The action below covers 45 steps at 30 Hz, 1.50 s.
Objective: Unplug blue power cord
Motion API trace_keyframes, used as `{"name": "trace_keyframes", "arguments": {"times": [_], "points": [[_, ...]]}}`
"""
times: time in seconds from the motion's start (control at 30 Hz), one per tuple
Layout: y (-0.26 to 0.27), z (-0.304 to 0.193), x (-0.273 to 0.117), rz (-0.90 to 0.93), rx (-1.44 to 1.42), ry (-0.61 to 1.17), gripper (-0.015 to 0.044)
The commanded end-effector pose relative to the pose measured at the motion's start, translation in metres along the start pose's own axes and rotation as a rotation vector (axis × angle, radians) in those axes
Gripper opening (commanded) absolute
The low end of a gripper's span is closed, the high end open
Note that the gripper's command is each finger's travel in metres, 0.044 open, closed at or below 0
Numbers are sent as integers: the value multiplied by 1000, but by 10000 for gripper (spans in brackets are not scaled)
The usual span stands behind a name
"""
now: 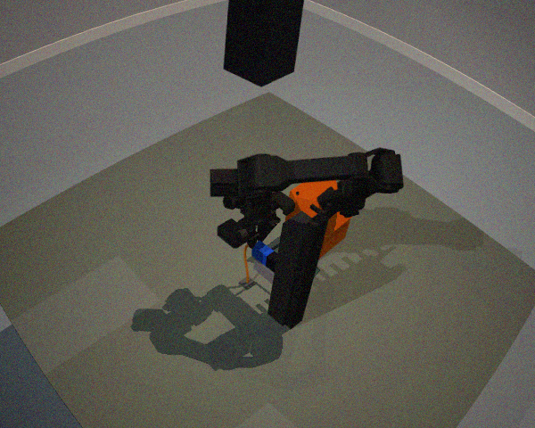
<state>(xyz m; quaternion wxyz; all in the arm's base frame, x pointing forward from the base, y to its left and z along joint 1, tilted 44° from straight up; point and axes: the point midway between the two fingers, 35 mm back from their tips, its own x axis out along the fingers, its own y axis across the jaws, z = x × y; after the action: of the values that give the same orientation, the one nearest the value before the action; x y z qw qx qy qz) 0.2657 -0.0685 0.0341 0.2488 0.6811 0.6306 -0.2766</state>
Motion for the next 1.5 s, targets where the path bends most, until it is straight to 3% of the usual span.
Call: {"name": "trace_keyframes", "arguments": {"times": [0.0,0.27,0.7,0.83,1.0,1.47], "points": [[1,21,-8,7,-1,-47,0],[-1,33,-10,8,0,-47,0],[-3,26,-6,8,0,-43,341],[-1,48,-12,8,1,-46,440],[-3,86,-21,8,0,-47,440],[-3,86,-21,8,0,-47,440]]}}
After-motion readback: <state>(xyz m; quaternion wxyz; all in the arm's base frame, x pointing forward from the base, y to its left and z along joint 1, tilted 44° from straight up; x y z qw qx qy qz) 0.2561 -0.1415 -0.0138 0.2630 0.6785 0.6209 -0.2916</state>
